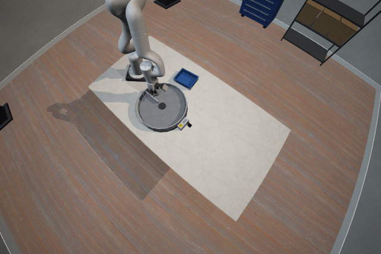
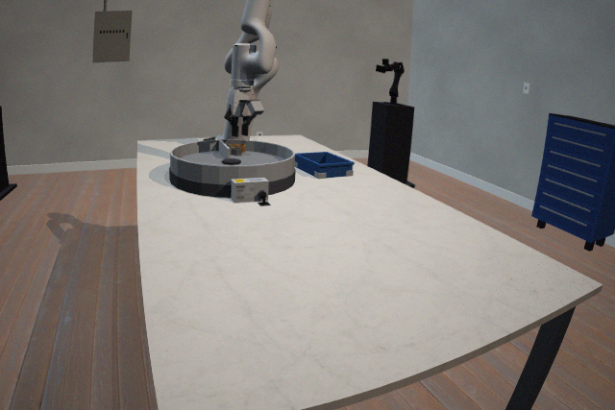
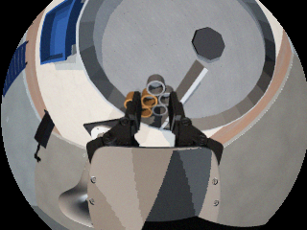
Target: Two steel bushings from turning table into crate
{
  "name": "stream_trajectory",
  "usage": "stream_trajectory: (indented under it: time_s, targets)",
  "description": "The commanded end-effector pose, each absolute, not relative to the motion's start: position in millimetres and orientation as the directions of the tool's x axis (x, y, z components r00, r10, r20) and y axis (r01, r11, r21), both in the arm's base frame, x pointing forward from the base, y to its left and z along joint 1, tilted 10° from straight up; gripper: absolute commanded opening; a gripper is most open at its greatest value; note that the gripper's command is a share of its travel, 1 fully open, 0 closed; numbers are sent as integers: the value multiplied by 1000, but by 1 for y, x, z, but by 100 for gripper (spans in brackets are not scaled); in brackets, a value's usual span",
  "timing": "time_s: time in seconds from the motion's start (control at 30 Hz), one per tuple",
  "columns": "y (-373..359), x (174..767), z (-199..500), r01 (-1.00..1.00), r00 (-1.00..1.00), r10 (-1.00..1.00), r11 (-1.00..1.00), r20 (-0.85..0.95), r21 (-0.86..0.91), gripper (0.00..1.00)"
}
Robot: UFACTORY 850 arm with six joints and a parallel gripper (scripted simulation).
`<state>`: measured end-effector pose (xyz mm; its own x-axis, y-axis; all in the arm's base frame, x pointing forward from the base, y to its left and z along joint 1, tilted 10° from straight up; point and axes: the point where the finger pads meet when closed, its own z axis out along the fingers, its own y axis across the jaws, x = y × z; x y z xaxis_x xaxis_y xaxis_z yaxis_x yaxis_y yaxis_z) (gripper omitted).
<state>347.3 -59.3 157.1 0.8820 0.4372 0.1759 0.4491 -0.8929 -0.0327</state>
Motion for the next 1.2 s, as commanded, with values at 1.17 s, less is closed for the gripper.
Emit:
stream_trajectory:
  time_s: [1.17]
  targets:
    - [-59,350,140,450,881,438,-892,179,-32,40]
